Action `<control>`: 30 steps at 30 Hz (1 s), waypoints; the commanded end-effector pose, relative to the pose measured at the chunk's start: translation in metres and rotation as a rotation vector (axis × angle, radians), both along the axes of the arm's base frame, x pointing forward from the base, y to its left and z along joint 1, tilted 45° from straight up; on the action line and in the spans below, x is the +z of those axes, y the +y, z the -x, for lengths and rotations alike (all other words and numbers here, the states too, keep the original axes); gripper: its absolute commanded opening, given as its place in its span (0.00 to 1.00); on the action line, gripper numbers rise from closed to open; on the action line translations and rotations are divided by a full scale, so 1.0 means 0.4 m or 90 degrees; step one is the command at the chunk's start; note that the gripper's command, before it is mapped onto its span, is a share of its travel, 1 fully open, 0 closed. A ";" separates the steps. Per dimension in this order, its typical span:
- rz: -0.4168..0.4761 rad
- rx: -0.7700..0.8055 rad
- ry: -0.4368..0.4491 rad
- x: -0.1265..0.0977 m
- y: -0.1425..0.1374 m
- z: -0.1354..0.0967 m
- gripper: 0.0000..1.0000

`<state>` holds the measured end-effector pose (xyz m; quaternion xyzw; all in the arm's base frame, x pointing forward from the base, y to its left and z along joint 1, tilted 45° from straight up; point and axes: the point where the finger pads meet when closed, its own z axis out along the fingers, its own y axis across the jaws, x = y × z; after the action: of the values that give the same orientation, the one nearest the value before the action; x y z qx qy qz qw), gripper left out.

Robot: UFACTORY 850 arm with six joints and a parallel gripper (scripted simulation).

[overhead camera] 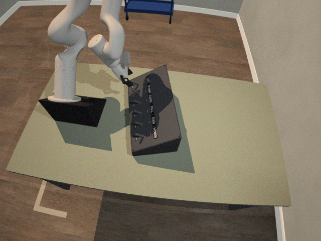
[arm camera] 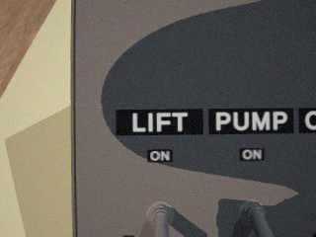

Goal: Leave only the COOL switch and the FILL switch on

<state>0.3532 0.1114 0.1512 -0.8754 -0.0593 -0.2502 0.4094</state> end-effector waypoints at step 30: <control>0.000 0.000 -0.001 -0.084 -0.082 -0.039 1.00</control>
<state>0.3647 0.0863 0.1252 -0.8755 -0.0591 -0.2502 0.4091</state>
